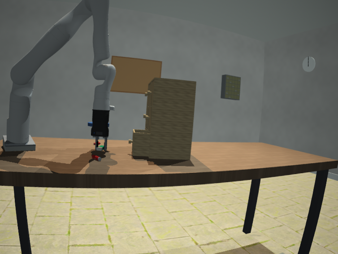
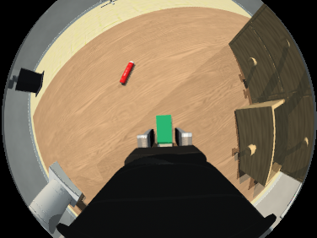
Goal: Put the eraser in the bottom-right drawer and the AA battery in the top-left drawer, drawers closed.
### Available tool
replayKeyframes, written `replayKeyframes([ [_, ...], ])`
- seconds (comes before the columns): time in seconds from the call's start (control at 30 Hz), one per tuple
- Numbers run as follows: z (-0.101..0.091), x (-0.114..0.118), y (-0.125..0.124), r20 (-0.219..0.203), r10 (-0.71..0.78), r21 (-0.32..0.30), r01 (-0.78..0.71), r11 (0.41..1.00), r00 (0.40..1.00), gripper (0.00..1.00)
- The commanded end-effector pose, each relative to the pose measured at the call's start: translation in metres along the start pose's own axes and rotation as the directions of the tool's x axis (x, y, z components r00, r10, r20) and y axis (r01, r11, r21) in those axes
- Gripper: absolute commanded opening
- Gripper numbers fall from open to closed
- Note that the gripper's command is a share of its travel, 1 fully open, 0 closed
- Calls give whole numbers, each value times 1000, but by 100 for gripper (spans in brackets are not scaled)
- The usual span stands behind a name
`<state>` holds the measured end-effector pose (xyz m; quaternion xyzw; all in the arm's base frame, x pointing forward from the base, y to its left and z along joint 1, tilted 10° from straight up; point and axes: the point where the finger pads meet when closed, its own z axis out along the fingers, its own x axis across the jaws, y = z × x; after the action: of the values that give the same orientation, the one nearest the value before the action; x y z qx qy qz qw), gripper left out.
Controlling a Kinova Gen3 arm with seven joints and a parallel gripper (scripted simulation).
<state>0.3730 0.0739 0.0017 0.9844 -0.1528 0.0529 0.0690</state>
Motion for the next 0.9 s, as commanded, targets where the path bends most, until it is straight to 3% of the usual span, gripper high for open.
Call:
replayKeyframes([
  [0.0, 0, 0, 0, -1, 0, 1, 0, 1000, 1000, 75],
  [0.3, 0, 0, 0, -1, 0, 1, 0, 1000, 1000, 75],
  [0.33, 0, 0, 0, -1, 0, 1, 0, 1000, 1000, 45],
  [0.87, 0, 0, 0, -1, 0, 1, 0, 1000, 1000, 45],
])
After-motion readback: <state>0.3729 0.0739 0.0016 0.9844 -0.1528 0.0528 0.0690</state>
